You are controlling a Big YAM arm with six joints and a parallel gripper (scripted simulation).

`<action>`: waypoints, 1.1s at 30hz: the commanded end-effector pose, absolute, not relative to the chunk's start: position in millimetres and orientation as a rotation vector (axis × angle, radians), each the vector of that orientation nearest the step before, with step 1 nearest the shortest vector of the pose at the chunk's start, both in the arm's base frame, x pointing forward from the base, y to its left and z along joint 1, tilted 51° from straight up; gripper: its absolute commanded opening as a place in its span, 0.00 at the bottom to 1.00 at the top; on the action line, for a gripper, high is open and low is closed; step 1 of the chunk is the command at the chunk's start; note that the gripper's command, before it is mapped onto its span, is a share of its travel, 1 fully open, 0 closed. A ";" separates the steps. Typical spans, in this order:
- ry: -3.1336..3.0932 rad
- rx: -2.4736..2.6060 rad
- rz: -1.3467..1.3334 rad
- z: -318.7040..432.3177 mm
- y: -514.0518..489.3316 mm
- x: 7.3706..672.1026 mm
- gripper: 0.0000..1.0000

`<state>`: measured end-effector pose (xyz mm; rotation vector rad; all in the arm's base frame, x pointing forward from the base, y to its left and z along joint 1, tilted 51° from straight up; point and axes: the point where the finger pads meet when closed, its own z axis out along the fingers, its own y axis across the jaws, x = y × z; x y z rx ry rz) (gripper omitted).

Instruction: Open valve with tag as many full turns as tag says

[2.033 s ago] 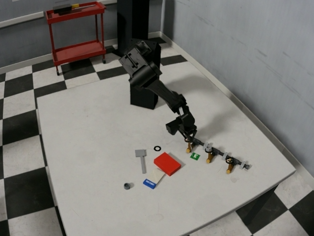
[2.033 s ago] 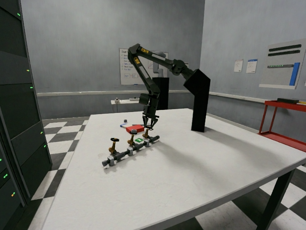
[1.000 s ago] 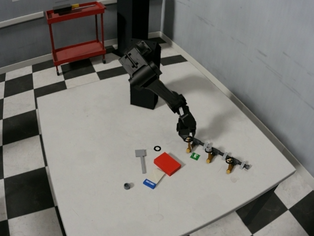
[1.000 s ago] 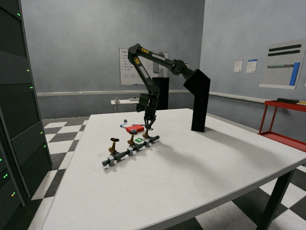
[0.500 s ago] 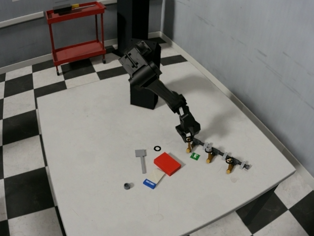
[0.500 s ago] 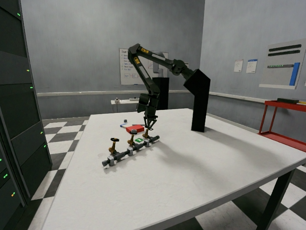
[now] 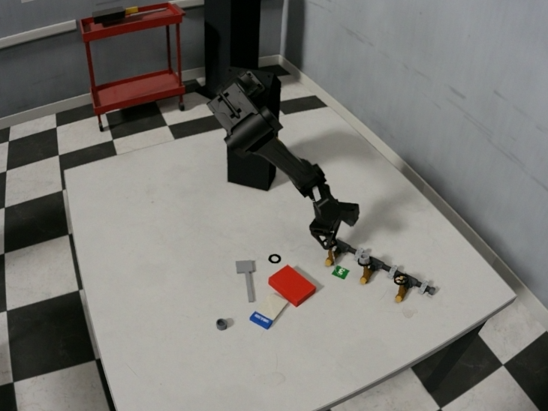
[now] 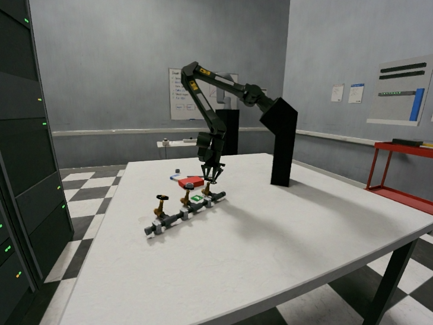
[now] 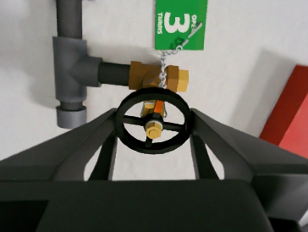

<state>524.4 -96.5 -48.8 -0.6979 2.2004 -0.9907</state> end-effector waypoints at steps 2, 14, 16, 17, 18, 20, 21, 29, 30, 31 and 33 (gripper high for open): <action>2.094 -1.160 -1.178 -47.2 -97.8 522.8 0.00; 1.884 -1.677 -1.363 -47.3 -97.8 522.7 0.00; 1.883 -1.677 -1.363 -47.3 -97.8 522.7 0.00; 1.883 -1.677 -1.363 -47.3 -97.8 522.7 0.00; 1.883 -1.677 -1.363 -47.3 -97.8 522.7 0.00; 1.883 -1.677 -1.363 -47.3 -97.8 522.7 0.00; 1.883 -1.677 -1.363 -47.3 -97.8 522.7 0.00; 1.884 -1.679 -1.362 -47.4 -97.8 523.1 0.00; 1.884 -1.679 -1.362 -47.4 -97.8 523.1 0.00; 1.884 -1.679 -1.362 -47.4 -97.8 523.1 0.00; 1.884 -1.679 -1.362 -47.4 -97.8 523.0 0.00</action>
